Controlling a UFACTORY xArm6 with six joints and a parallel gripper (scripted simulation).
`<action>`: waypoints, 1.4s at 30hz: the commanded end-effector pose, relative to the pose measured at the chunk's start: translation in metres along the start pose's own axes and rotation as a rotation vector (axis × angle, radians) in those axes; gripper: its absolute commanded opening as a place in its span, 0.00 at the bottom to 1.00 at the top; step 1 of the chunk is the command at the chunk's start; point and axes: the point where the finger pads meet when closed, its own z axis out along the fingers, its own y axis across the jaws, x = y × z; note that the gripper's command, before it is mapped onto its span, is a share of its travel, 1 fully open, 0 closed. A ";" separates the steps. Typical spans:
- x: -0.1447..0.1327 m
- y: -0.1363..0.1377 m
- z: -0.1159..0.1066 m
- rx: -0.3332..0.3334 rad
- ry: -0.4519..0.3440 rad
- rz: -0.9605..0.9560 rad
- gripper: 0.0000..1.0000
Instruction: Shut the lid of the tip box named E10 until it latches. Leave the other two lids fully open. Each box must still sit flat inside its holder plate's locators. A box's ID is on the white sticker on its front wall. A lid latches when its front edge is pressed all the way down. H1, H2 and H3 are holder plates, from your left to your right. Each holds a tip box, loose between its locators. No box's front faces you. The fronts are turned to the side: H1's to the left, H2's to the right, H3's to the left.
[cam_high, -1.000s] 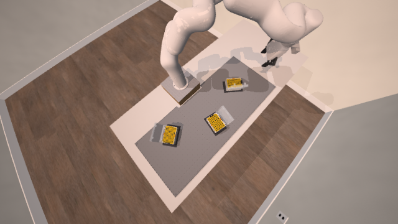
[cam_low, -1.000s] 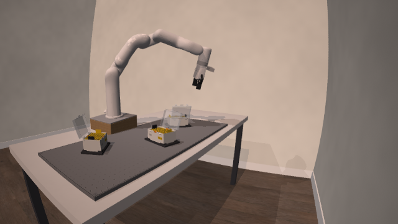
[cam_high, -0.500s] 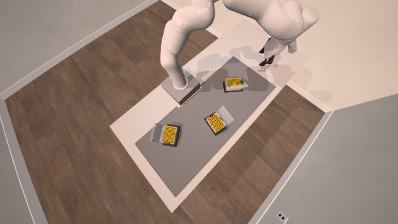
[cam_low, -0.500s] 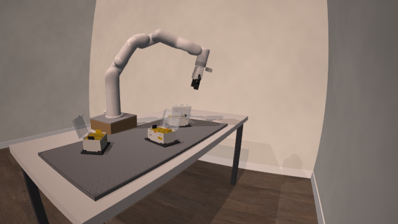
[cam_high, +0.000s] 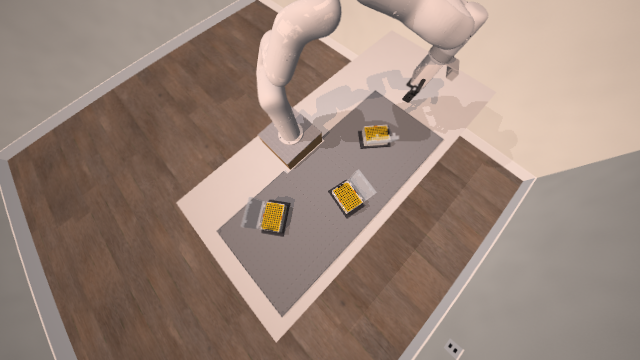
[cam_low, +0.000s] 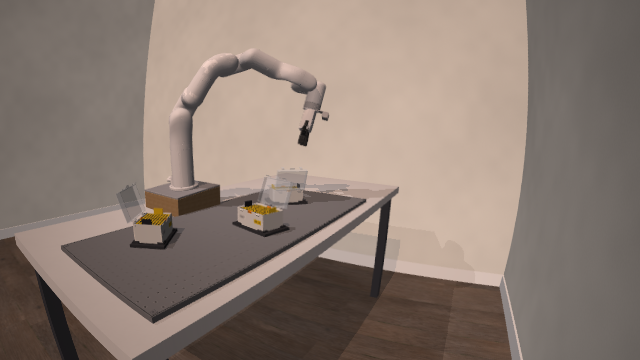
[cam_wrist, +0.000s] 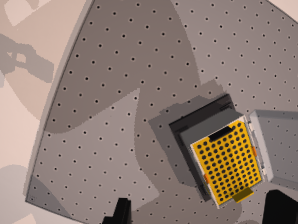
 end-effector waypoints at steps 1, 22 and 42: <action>-0.015 -0.004 0.006 -0.082 0.033 0.141 1.00; -0.060 -0.009 0.024 -0.292 0.277 0.607 1.00; -0.091 -0.013 0.027 -0.296 0.643 0.996 1.00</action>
